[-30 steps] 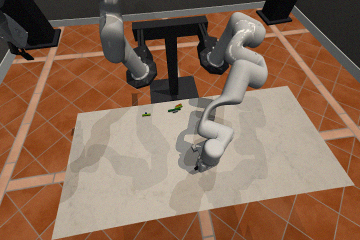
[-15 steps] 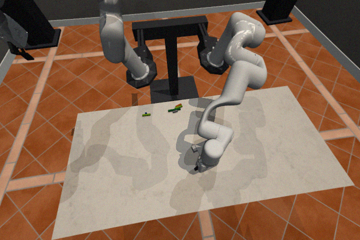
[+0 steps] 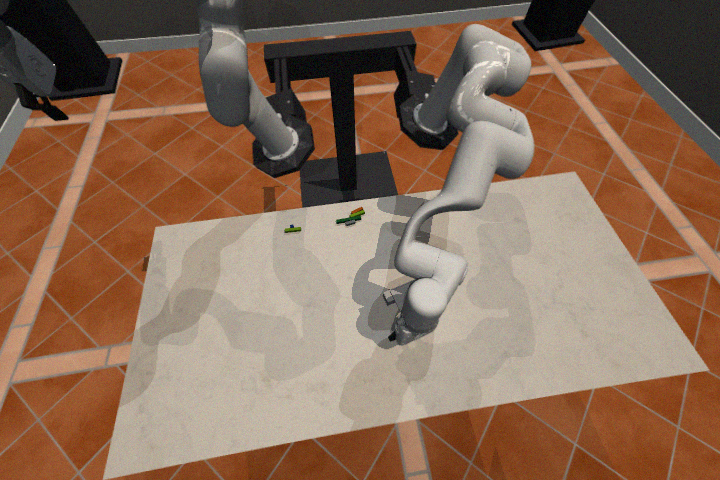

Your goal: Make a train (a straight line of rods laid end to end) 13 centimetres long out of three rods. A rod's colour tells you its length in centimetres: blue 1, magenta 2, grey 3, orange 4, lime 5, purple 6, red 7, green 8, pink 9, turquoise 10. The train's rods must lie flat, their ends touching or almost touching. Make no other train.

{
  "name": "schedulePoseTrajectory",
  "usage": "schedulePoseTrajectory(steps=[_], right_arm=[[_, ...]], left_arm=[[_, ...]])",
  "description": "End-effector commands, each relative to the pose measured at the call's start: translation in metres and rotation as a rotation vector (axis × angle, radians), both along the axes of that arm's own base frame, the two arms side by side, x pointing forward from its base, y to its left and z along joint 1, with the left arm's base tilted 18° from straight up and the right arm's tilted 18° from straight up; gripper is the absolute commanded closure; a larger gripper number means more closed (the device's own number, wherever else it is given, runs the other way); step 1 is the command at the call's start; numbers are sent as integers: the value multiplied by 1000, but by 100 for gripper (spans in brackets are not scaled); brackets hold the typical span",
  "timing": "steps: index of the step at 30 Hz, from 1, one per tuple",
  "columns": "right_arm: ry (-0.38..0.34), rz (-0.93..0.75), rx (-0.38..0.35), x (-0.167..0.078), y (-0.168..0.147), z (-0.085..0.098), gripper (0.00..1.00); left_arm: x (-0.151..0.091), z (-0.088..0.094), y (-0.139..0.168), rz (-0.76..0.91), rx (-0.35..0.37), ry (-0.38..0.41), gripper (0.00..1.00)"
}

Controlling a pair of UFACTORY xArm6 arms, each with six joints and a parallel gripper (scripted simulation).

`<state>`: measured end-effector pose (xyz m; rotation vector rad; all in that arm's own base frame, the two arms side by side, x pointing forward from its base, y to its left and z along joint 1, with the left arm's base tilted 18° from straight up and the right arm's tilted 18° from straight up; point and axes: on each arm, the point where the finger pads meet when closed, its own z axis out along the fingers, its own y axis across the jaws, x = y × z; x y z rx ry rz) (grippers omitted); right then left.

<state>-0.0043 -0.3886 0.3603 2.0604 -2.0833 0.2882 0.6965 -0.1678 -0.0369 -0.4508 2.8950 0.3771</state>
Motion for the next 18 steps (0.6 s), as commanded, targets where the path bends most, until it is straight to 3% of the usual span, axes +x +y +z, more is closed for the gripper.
schedulePoseTrajectory(steps=[1,17,18], right_arm=[[0,0,-4,0,0,1,0],[0,0,-4,0,0,1,0],[0,0,-4,0,0,1,0]], left_arm=[[2,3,-1,-1,-2,-6,74],[2,3,-1,-1,-2,-6,74],[2,3,-1,-1,-2,-6,94]])
